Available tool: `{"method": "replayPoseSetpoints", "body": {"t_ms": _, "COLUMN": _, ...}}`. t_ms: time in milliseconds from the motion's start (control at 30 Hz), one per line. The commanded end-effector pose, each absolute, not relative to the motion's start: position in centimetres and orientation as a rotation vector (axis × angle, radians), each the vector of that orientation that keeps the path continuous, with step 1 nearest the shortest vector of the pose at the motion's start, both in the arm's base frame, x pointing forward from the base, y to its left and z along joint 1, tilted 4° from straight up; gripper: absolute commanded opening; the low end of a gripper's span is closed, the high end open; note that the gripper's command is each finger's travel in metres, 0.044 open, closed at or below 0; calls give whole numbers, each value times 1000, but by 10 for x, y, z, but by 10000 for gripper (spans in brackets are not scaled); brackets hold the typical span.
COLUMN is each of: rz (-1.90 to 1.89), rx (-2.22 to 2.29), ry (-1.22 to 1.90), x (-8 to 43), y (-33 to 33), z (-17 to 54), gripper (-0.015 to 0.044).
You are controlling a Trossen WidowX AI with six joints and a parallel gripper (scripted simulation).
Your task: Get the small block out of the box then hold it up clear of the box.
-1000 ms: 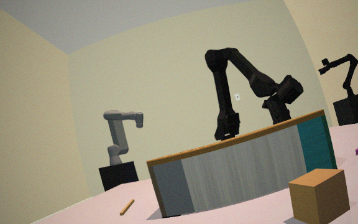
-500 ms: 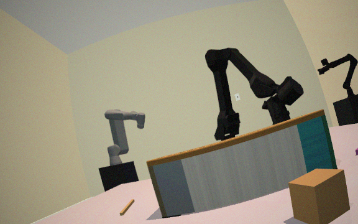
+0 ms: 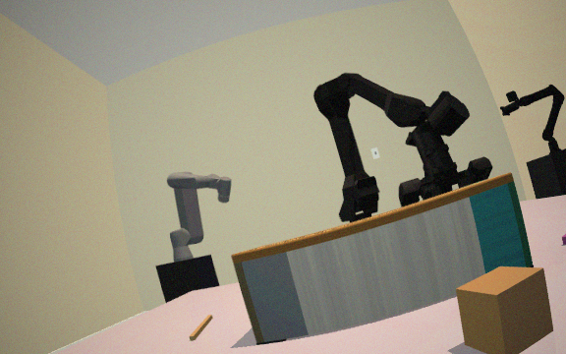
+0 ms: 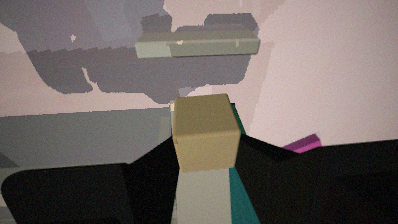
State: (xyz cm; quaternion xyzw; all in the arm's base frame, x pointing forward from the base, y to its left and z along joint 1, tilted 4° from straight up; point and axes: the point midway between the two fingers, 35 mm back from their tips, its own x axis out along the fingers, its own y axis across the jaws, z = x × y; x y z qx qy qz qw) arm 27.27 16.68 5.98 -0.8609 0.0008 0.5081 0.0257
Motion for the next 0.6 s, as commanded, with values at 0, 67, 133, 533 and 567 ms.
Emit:
{"method": "replayPoseSetpoints", "body": {"t_ms": 0, "rz": 1578, "rx": -2682, "ry": -60, "x": 269, "y": 167, "z": 71, "gripper": 0}}
{"method": "replayPoseSetpoints", "body": {"t_ms": 67, "rz": 1587, "rx": -2701, "ry": -116, "x": 265, "y": 166, "z": 78, "gripper": 0}}
{"method": "replayPoseSetpoints", "body": {"t_ms": 133, "rz": 1595, "rx": -2719, "ry": -173, "x": 261, "y": 165, "z": 85, "gripper": 0}}
{"method": "replayPoseSetpoints", "body": {"t_ms": 533, "rz": 1605, "rx": -2828, "ry": -530, "x": 234, "y": 158, "z": 123, "gripper": 0}}
{"method": "replayPoseSetpoints", "body": {"t_ms": 567, "rz": 1603, "rx": -2837, "ry": -561, "x": 232, "y": 157, "z": 126, "gripper": 0}}
